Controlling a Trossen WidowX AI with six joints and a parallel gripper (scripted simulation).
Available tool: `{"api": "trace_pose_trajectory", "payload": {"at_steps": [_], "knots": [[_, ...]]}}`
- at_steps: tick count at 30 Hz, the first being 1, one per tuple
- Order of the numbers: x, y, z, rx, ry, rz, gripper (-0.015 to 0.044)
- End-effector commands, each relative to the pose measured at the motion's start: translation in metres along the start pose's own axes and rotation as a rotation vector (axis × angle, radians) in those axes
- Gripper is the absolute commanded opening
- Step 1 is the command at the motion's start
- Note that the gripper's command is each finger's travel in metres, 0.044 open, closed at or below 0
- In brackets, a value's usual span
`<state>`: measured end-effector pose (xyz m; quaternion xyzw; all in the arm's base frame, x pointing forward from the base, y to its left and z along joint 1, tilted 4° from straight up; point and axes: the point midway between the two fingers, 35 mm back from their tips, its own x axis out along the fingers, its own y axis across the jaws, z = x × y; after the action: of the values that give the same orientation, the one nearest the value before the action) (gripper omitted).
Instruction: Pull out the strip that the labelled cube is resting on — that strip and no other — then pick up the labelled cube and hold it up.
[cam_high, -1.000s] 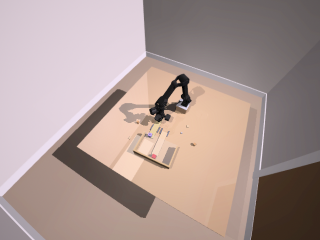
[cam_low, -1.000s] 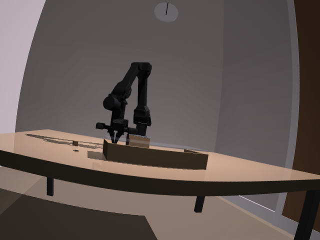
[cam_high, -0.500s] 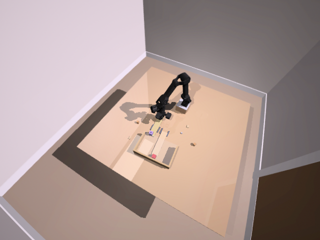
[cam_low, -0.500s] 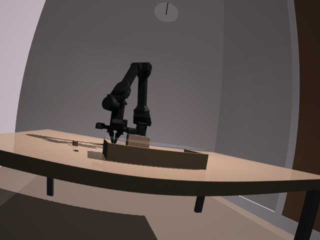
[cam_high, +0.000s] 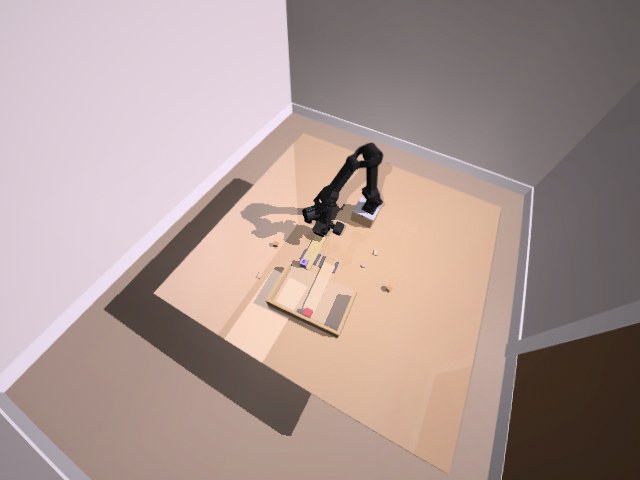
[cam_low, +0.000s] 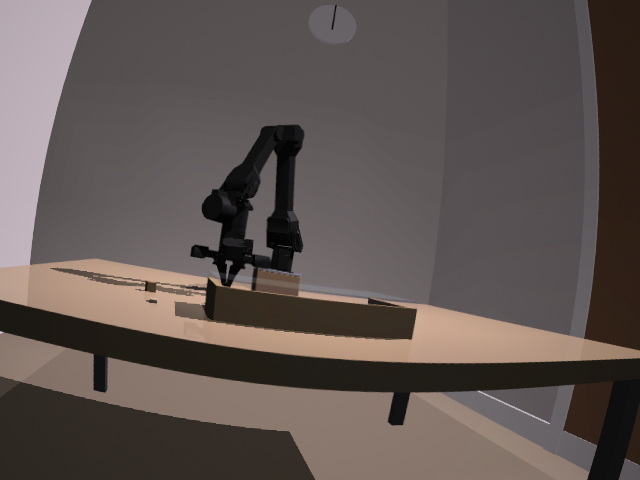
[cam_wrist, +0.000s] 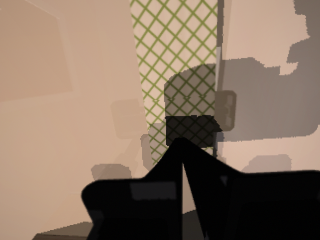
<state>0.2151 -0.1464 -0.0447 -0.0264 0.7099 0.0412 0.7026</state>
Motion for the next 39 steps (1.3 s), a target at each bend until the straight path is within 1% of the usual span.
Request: {"api": "trace_pose_trajectory", "payload": {"at_steps": [1,29,30,34,38,39], "knots": [[0.005,0.003,-0.011,0.003,0.031,0.008,0.0000],[0.005,0.003,-0.011,0.003,0.031,0.008,0.0000],[-0.002,0.000,-0.002,0.002,0.003,0.002,0.0000],[-0.039,-0.001,0.000,0.003,0.029,0.007,0.0000],[-0.042,-0.001,0.000,0.003,0.030,0.008,0.0000],[-0.041,-0.001,0.002,-0.005,0.030,0.008,0.0026]]}}
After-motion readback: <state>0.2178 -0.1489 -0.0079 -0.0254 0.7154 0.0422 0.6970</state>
